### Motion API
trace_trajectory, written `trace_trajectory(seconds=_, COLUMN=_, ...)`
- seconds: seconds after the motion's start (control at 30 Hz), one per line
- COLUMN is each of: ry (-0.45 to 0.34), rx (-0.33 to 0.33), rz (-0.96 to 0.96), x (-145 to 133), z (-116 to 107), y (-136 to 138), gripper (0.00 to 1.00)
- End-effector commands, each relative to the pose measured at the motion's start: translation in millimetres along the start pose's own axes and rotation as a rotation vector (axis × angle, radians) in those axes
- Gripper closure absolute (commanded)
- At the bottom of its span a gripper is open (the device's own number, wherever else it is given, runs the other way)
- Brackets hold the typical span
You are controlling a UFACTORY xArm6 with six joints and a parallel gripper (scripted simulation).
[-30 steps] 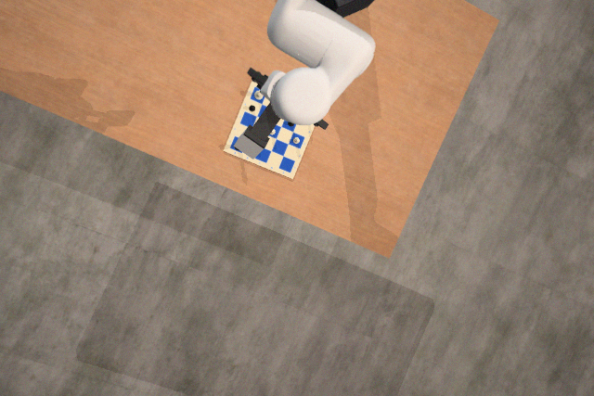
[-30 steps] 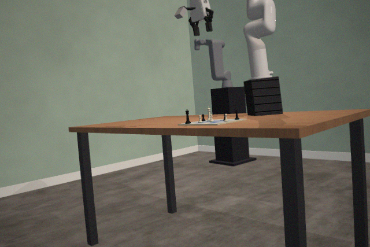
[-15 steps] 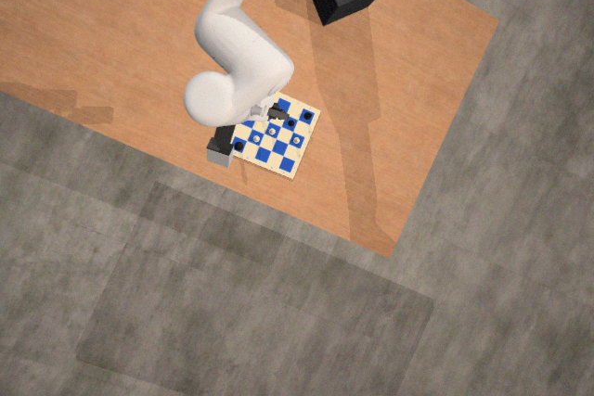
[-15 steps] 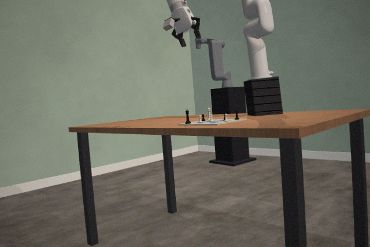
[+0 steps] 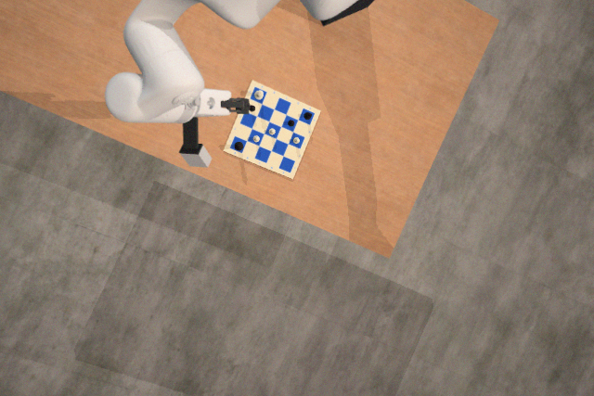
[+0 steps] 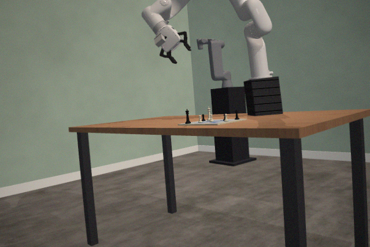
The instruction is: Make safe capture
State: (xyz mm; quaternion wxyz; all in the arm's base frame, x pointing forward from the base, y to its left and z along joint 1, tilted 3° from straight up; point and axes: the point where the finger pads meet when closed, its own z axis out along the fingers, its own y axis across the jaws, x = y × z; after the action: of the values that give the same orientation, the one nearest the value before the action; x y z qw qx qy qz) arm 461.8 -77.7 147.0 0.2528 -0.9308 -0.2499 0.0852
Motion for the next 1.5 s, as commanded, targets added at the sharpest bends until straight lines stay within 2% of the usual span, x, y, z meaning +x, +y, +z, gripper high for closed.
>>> trace_trajectory(seconds=0.0, ry=0.026, rx=0.127, rz=-0.127, x=0.2, z=9.3, y=28.3, gripper=0.00)
trace_trajectory(seconds=0.07, ry=0.026, rx=0.127, rz=-0.127, x=0.2, z=9.3, y=28.3, gripper=0.00)
trace_trajectory(seconds=0.13, ry=0.078, rx=0.203, rz=-0.220, x=-3.1, z=19.4, y=49.5, gripper=0.00)
trace_trajectory(seconds=0.3, ry=0.140, rx=0.268, rz=-0.312, x=-7.5, z=29.9, y=69.1, gripper=0.00)
trace_trajectory(seconds=0.37, ry=0.210, rx=0.322, rz=-0.400, x=-13.0, z=40.5, y=87.1, gripper=0.00)
trace_trajectory(seconds=0.47, ry=0.247, rx=0.345, rz=-0.442, x=-16.0, z=45.8, y=95.5, gripper=0.00)
trace_trajectory(seconds=0.53, ry=0.324, rx=0.382, rz=-0.524, x=-22.5, z=56.2, y=110.7, gripper=0.00)
trace_trajectory(seconds=0.63, ry=0.324, rx=0.382, rz=-0.524, x=-22.5, z=56.2, y=110.7, gripper=0.00)
trace_trajectory(seconds=0.77, ry=0.481, rx=0.425, rz=-0.671, x=-36.4, z=76.0, y=135.8, gripper=0.00)
trace_trajectory(seconds=0.87, ry=0.518, rx=0.430, rz=-0.705, x=-39.9, z=80.7, y=140.9, gripper=0.00)
trace_trajectory(seconds=0.97, ry=0.626, rx=0.435, rz=-0.795, x=-50.0, z=93.6, y=153.9, gripper=0.00)
trace_trajectory(seconds=1.0, ry=0.626, rx=0.435, rz=-0.795, x=-50.0, z=93.6, y=153.9, gripper=0.00)
trace_trajectory(seconds=1.13, ry=0.750, rx=0.425, rz=-0.892, x=-62.1, z=108.1, y=166.3, gripper=0.00)
trace_trajectory(seconds=1.2, ry=0.750, rx=0.425, rz=-0.892, x=-62.1, z=108.1, y=166.3, gripper=0.00)
trace_trajectory(seconds=1.47, ry=0.916, rx=0.386, rz=-1.014, x=-78.9, z=127.1, y=179.1, gripper=0.00)
